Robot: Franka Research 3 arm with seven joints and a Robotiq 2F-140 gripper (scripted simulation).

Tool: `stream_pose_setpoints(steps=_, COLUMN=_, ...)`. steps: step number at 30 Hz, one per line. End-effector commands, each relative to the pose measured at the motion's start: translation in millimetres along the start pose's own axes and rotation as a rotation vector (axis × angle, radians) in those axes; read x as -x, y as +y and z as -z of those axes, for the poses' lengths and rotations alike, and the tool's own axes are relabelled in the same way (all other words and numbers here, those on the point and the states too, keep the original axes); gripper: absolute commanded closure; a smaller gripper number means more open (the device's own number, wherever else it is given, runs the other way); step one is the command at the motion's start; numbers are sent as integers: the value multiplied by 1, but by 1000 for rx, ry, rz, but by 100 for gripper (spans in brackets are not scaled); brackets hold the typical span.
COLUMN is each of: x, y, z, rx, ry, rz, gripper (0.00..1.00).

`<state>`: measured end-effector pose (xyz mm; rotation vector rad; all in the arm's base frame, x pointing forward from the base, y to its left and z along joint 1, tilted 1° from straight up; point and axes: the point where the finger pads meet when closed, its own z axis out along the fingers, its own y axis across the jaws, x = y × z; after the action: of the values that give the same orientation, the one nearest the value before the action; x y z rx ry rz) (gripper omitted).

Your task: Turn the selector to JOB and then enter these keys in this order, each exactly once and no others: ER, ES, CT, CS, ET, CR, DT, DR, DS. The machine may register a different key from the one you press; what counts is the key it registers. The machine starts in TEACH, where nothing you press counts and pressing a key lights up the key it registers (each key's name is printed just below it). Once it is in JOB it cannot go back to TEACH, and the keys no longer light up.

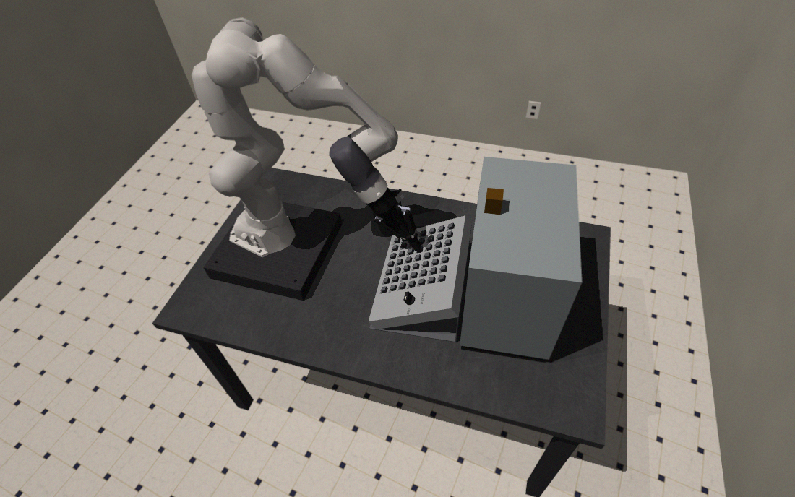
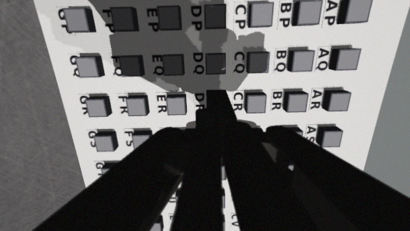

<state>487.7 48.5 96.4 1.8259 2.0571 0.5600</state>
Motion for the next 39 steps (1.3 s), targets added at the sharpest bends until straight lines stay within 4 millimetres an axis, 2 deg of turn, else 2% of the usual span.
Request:
stream_pose_setpoints(steps=1, x=1, y=0, z=-1, rx=8, ry=-2, rz=19, gripper=90)
stream_pose_setpoints(steps=39, x=1, y=0, z=-5, rx=8, ry=-2, rz=19, gripper=90)
